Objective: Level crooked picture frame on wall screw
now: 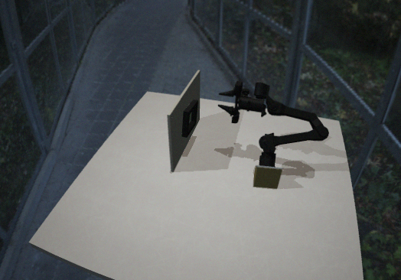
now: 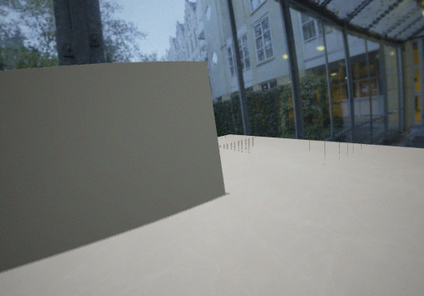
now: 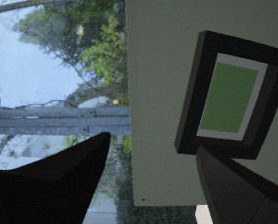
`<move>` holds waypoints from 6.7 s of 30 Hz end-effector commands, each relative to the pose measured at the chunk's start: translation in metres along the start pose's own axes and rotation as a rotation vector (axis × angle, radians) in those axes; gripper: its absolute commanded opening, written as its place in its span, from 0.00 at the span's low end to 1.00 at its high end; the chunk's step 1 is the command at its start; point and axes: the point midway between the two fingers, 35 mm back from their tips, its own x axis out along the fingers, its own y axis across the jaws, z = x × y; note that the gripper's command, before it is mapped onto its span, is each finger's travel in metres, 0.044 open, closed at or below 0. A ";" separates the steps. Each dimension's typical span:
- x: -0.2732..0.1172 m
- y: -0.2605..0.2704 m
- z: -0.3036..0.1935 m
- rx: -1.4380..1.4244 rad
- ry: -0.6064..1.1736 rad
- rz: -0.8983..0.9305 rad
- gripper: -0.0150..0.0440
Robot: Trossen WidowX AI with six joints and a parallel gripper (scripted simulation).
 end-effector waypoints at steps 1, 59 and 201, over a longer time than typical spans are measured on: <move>0.000 0.000 0.001 0.003 -0.004 -0.002 0.69; 0.090 -0.059 0.009 0.000 -0.007 0.003 0.69; 0.130 -0.046 0.010 0.001 -0.008 0.004 0.25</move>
